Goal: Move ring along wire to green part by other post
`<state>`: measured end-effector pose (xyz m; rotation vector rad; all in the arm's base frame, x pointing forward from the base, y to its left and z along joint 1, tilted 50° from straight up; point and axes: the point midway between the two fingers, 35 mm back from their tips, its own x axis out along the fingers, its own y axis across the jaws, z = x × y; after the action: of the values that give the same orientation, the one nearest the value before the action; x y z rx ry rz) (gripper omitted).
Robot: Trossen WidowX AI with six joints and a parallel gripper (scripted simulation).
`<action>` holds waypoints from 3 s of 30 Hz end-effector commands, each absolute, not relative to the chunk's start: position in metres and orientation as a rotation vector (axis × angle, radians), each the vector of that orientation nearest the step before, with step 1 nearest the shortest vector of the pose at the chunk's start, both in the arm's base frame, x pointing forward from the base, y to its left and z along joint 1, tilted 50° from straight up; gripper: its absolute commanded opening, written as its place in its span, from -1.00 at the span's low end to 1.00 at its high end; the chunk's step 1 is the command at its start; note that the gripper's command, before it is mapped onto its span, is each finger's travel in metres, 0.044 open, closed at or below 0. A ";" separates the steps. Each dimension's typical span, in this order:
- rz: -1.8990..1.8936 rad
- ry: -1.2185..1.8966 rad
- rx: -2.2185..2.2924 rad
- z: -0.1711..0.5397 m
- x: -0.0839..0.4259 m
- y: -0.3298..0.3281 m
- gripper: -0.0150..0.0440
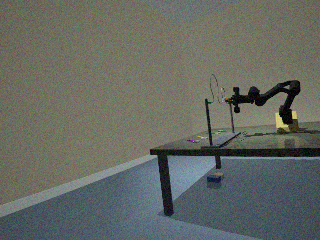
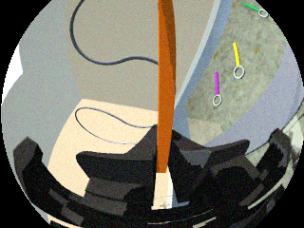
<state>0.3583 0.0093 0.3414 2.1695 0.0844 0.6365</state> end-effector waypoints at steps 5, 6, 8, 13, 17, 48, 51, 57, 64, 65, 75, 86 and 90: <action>0.602 0.134 2.053 0.322 0.359 0.021 -1.00; 0.599 0.138 2.039 0.320 0.360 0.023 -1.00; 0.590 0.144 2.011 0.316 0.360 0.025 -1.00; 0.525 0.132 1.939 0.306 0.366 0.032 -1.00; 0.478 0.136 1.850 0.292 0.370 0.038 -1.00; 0.385 0.226 1.414 0.223 0.372 0.043 -1.00; 0.377 0.234 1.373 0.216 0.372 0.042 -1.00; 0.359 0.249 1.289 0.202 0.372 0.039 -1.00; 0.341 0.265 1.200 0.188 0.372 0.034 -1.00; 0.338 0.266 1.189 0.187 0.372 0.033 -1.00; 0.311 0.287 1.061 0.167 0.372 0.023 -1.00; 0.284 0.306 0.937 0.146 0.371 0.008 -1.00; 0.279 0.310 0.913 0.140 0.371 0.003 -1.00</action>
<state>0.3721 0.0057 0.1464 0.9288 0.2996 0.2814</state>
